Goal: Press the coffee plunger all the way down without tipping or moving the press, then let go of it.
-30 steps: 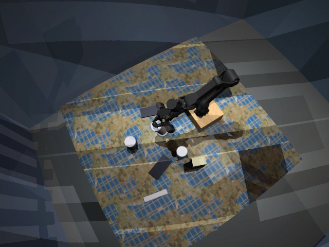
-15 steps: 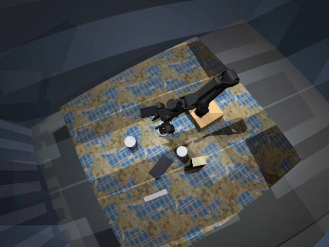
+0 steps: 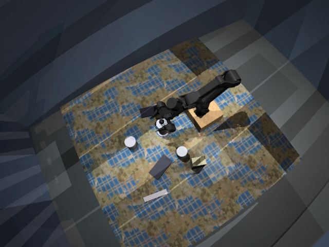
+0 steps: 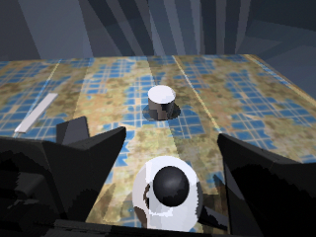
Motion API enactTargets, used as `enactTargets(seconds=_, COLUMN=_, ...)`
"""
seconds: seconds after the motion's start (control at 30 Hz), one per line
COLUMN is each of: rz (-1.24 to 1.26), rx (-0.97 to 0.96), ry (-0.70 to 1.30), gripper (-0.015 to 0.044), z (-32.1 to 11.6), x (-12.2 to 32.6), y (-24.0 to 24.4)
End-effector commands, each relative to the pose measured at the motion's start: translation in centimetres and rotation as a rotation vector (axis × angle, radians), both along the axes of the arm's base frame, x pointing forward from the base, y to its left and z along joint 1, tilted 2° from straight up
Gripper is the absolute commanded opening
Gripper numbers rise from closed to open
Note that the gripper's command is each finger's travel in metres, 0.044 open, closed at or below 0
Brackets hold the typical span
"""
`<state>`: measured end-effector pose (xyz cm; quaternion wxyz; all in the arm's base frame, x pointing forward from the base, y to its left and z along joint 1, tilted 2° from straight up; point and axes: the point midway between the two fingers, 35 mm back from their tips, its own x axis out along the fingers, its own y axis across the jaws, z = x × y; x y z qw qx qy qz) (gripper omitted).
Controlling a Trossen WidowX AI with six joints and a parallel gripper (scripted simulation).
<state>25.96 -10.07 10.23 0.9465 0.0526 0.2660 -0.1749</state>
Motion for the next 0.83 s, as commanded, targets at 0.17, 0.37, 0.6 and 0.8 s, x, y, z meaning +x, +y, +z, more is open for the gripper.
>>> enactTargets(seconds=0.17, rz=0.000, rx=0.000, ry=-0.018, gripper=0.0440, z=7.1, x=-3.4, y=1.2)
enactTargets(seconds=0.37, rz=0.000, rx=0.000, ry=-0.018, gripper=0.0440, z=7.0, x=-3.4, y=1.2)
enactTargets(seconds=0.6, rz=0.000, rx=0.000, ry=-0.018, gripper=0.0440, z=7.0, x=-3.4, y=1.2)
enactTargets(seconds=0.8, rz=0.000, rx=0.000, ry=-0.018, gripper=0.0440, z=7.0, x=-3.4, y=1.2)
